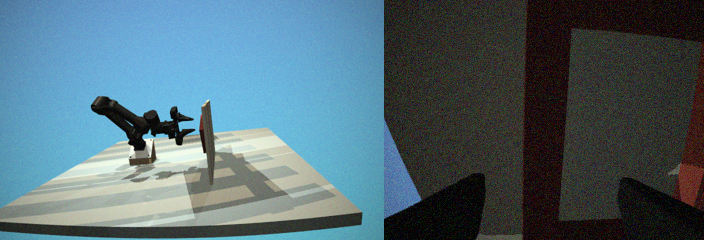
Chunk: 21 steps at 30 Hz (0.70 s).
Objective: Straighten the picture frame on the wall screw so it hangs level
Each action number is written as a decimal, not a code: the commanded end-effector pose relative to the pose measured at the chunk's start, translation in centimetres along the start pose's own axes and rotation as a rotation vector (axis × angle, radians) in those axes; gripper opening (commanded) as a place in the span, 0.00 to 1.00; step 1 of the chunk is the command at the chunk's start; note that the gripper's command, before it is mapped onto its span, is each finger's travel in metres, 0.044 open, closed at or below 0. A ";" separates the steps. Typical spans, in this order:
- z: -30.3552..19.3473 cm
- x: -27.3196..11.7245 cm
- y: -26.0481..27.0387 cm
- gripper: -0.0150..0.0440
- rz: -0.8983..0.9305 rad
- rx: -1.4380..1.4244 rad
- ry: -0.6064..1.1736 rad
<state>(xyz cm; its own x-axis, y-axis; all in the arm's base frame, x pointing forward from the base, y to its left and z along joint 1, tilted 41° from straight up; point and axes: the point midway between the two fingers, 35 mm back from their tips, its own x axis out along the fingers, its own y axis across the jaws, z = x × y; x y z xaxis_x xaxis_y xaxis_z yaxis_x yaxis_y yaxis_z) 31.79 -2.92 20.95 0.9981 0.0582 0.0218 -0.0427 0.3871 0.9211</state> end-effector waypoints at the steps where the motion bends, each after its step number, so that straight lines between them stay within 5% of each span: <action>1: 0.2 0.5 0.2 0.69 0.008 -0.010 -0.012; 21: 0.3 1.8 0.3 0.69 0.009 -0.010 -0.012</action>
<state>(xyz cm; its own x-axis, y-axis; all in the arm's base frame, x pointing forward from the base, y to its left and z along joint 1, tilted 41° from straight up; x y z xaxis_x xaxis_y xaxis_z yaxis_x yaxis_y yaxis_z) 33.04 -2.85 21.13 0.9980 0.0563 0.0288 -0.0484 0.3885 0.9202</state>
